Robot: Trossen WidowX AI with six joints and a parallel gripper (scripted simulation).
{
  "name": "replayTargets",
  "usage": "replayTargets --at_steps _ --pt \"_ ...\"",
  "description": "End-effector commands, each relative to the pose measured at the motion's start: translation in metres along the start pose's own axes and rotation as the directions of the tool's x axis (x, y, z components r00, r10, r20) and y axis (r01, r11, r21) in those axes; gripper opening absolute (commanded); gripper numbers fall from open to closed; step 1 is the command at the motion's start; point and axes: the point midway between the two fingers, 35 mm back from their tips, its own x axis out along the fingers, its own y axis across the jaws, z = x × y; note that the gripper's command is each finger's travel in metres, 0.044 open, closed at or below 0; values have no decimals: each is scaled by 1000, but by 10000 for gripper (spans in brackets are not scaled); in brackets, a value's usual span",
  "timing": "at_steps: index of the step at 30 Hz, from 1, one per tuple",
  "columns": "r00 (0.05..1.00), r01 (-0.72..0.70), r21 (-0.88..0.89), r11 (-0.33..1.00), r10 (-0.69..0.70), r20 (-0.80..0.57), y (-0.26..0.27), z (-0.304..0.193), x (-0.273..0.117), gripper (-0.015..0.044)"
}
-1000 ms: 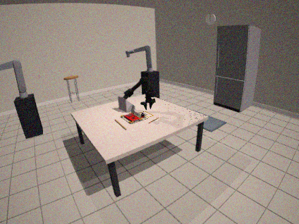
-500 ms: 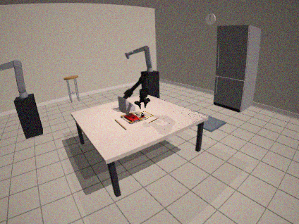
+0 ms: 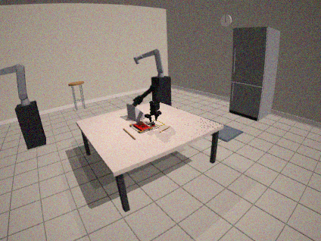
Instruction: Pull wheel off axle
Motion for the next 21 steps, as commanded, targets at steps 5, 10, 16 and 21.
replayTargets --at_steps 5,10,16,21 --pt "1000 -10 16 1000 10 -15 -2 -7 23 300" --pt "1000 -10 16 1000 10 -15 -2 -7 23 300" --pt "1000 -4 7 1000 4 -9 -1 -5 19 221" --pt "1000 -4 7 1000 4 -9 -1 -5 19 168"
